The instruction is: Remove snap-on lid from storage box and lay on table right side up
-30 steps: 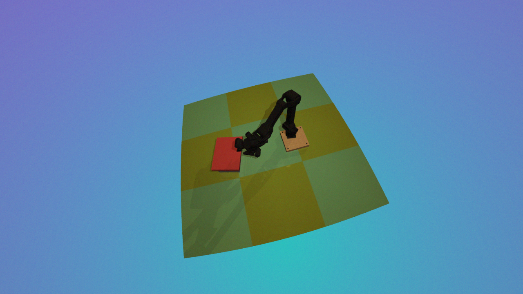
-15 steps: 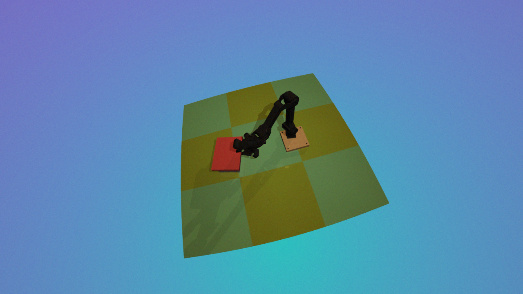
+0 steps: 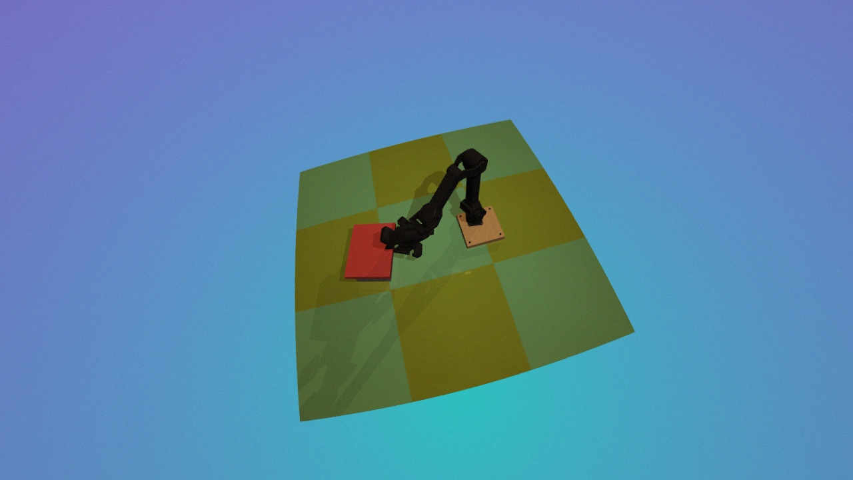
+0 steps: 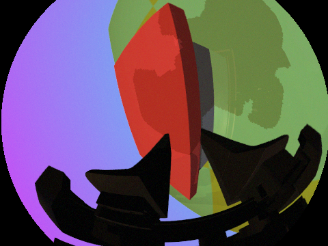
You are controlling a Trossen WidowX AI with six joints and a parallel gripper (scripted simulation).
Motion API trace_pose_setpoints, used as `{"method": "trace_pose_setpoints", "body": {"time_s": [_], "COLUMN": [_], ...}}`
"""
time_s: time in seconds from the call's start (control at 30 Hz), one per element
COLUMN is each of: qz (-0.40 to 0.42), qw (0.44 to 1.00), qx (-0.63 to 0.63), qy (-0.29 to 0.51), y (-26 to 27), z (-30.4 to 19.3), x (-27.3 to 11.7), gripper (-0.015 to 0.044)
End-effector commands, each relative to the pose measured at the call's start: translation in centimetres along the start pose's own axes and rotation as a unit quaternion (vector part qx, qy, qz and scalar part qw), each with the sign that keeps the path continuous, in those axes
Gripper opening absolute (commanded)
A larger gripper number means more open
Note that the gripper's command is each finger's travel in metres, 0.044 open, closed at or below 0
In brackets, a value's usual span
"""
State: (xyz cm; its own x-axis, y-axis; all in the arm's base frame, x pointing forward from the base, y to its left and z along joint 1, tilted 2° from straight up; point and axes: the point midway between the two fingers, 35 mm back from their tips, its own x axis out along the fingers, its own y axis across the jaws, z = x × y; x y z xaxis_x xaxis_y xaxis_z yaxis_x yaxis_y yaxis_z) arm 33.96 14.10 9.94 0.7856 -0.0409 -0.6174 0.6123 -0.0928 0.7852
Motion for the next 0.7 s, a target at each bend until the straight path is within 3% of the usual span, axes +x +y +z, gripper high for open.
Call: {"method": "trace_pose_setpoints", "body": {"time_s": [0.0,0.67], "qz": [0.000,0.000], "qw": [1.000,1.000], "qx": [0.000,0.000], "qy": [0.000,0.000], "y": [0.01,0.27], "z": [0.01,0.05], "x": [-0.02,-0.34], "gripper": [0.0000,0.0000]}}
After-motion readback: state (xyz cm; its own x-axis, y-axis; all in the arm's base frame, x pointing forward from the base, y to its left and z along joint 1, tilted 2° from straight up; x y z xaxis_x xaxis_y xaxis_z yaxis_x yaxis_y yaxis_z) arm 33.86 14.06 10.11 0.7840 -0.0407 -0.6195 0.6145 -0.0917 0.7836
